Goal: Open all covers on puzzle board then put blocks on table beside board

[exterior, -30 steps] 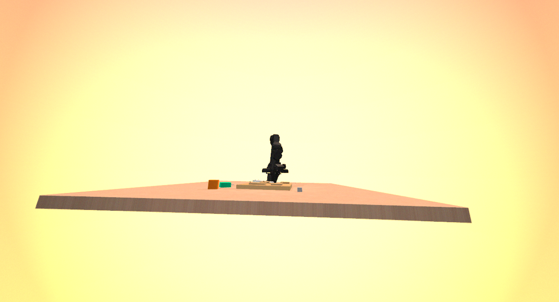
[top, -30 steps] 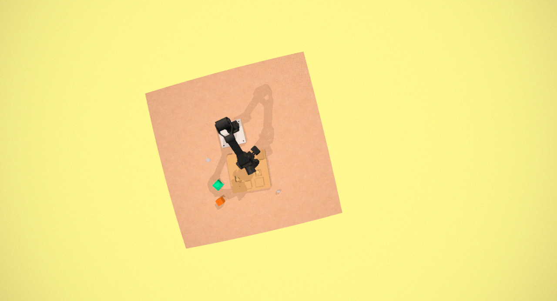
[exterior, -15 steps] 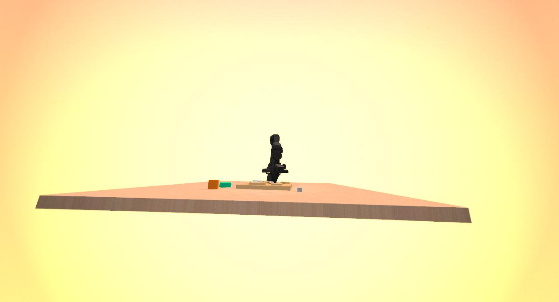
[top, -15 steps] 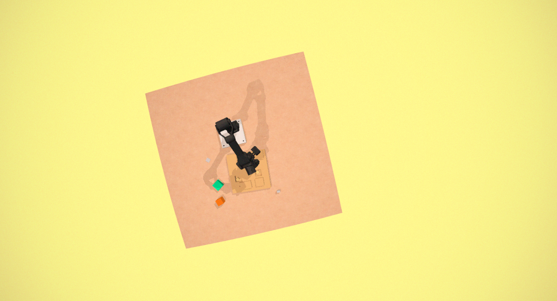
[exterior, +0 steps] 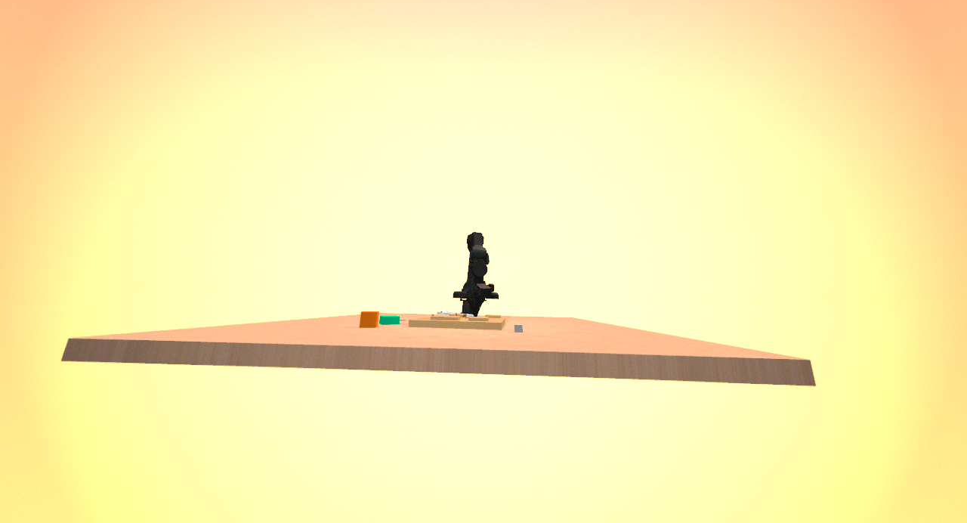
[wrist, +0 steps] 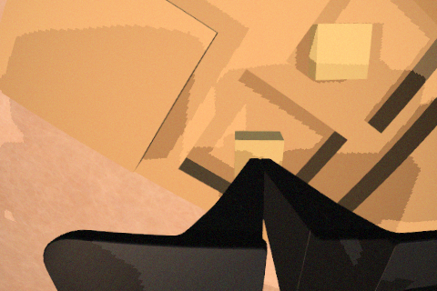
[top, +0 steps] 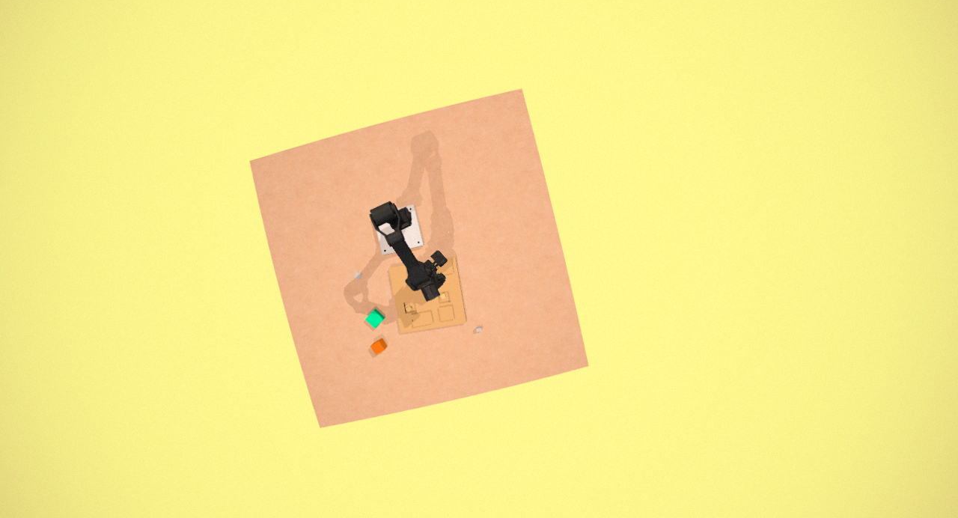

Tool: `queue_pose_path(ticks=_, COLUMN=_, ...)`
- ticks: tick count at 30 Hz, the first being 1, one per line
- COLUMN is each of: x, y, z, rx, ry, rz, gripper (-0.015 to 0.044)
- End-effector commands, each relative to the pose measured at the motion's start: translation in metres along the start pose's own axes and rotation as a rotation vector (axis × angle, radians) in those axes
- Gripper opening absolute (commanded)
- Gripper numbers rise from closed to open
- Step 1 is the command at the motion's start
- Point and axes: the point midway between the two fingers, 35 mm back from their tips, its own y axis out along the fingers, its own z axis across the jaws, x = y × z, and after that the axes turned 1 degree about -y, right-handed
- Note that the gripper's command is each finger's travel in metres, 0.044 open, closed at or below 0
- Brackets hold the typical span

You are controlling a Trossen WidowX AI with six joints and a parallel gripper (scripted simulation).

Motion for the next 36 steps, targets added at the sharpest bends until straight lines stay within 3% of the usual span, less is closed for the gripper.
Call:
queue_pose_path(ticks=1, x=0.0007, y=-0.0082, z=0.0000, rx=-0.004, ry=0.001, rz=-0.019, gripper=0.0000)
queue_pose_path(ticks=36, x=-0.0006, y=-0.0026, z=0.0004, rx=-0.003, ry=0.002, rz=-0.013, gripper=0.0000)
